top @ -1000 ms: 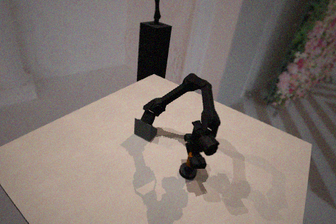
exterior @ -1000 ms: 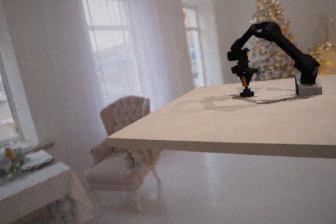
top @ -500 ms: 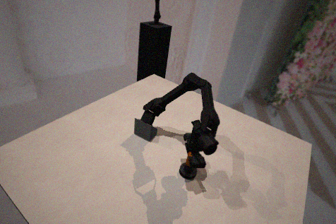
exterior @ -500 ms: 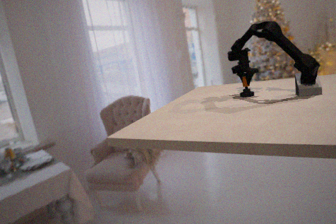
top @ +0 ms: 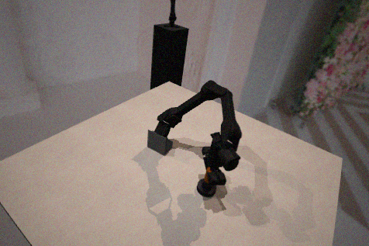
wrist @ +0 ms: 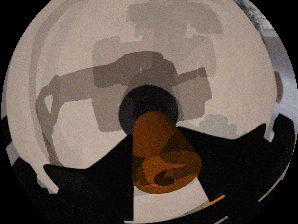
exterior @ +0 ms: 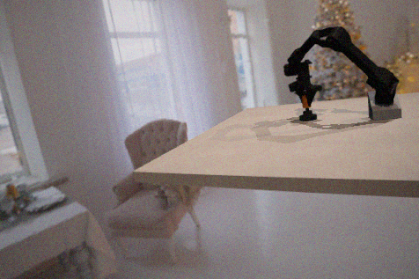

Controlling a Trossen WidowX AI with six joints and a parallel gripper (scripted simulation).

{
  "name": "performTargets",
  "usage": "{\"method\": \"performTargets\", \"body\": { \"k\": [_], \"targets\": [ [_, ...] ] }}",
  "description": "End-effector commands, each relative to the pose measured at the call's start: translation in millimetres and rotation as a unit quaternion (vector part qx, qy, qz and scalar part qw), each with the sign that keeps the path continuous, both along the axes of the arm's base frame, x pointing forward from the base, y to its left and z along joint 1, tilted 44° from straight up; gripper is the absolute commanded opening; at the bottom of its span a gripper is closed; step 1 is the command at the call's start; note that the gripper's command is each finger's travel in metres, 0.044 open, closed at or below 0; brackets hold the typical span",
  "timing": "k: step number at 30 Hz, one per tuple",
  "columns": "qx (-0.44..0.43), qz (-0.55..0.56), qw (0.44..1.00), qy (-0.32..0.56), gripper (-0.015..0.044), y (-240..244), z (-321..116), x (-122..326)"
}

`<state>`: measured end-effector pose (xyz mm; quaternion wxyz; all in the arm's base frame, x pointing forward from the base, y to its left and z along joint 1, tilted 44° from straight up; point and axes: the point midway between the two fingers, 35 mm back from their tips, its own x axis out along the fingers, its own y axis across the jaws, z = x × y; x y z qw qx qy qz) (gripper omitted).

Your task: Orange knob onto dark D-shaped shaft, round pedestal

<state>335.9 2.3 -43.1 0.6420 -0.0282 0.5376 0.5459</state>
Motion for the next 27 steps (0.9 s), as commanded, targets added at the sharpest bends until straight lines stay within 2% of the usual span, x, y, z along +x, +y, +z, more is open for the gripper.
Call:
{"method": "performTargets", "body": {
  "k": [1, 23, 27],
  "targets": [
    [-0.001, 0.001, 1.000, -0.006, 0.0000, -0.1, 0.3, 3.3],
    [-0.001, 0.001, 1.000, -0.006, 0.0000, -1.9, 2.6, -1.3],
    [0.007, 0.033, 0.999, -0.035, 0.0000, -2.2, 2.7, -1.1]
  ]
}}
